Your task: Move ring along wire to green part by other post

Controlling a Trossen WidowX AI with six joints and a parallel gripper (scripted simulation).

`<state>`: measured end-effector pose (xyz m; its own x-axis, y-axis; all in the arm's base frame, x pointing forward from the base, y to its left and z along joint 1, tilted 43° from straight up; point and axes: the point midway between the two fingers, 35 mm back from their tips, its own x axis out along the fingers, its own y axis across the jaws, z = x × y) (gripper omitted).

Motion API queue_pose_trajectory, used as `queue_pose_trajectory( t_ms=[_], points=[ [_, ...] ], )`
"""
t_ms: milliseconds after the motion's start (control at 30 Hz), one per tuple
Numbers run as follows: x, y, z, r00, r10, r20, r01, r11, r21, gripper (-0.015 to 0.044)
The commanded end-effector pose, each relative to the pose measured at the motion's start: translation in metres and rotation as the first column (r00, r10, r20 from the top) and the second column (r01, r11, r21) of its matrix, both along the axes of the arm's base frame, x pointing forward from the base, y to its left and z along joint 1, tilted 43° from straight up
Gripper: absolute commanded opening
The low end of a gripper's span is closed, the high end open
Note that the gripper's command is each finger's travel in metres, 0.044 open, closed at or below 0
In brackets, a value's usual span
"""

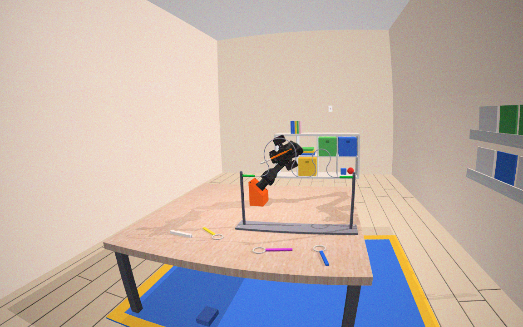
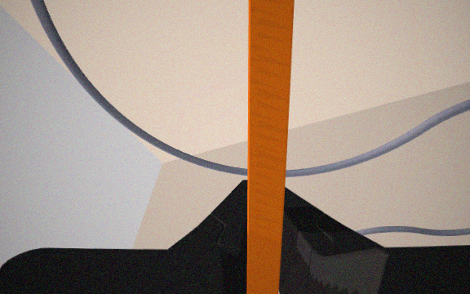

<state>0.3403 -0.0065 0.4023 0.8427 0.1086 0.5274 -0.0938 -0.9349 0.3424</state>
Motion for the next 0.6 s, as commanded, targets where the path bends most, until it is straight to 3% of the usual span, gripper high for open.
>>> queue_pose_trajectory(
  t_ms=[0,567],
  points=[
    [0.0,0.0,0.0,1.0,0.0,0.002,0.0,0.999,0.037,-0.015],
    [-0.001,0.022,-0.006,1.0,-0.003,0.007,0.003,1.0,-0.013,-0.015]
  ],
)
